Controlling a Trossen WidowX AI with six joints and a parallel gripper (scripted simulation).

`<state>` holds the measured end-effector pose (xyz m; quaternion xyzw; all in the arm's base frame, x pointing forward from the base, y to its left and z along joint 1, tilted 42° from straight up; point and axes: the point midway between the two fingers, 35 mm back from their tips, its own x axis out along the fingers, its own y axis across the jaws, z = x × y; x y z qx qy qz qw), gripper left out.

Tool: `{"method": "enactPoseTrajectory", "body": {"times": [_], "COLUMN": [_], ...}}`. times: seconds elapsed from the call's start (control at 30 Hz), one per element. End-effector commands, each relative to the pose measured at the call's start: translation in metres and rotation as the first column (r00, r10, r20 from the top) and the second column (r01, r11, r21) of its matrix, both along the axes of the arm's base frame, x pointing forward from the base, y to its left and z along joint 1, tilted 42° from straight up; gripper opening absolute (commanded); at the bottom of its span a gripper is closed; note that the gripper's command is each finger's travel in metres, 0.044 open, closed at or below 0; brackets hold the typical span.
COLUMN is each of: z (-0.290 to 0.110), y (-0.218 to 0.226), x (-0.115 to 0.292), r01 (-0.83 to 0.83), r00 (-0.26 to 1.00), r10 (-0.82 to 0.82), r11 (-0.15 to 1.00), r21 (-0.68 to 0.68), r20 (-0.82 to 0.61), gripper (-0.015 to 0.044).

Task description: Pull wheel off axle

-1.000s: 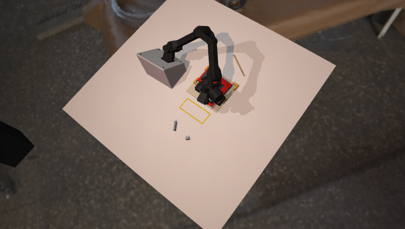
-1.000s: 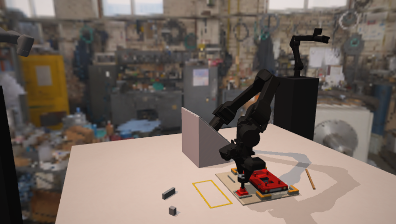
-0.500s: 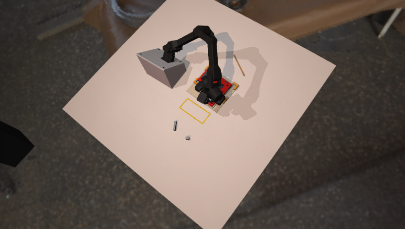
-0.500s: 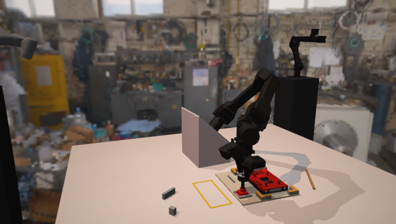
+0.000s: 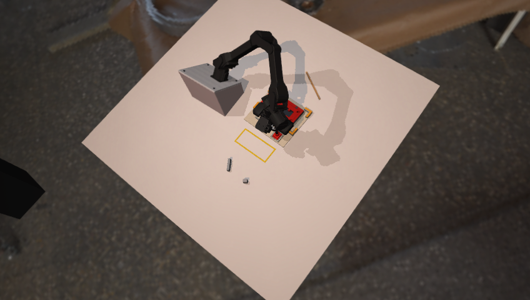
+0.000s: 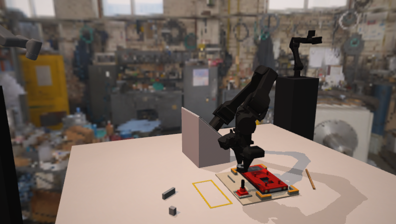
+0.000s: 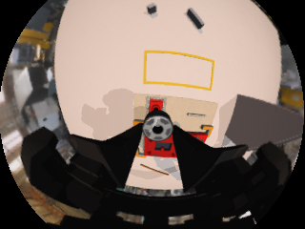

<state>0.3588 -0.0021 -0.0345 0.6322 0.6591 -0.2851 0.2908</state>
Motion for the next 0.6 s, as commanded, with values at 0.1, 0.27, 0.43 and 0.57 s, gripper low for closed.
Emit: {"method": "enactPoseTrajectory", "body": {"times": [0.1,0.27,0.43,0.57], "z": [-0.021,-0.038,-0.054,-0.062], "y": [-0.025,-0.049,-0.072,-0.081], "x": [-0.012,-0.026,-0.043,-0.051], "r01": [-0.004,-0.005,-0.006,-0.009], "r00": [1.0,1.0,1.0,1.0], "r10": [0.004,0.005,0.006,0.009], "r11": [1.0,1.0,1.0,1.0], "r21": [-0.009,-0.014,-0.015,-0.013], "r20": [-0.003,-0.001,0.0,0.003], "gripper": [0.0,0.0,0.0,0.0]}}
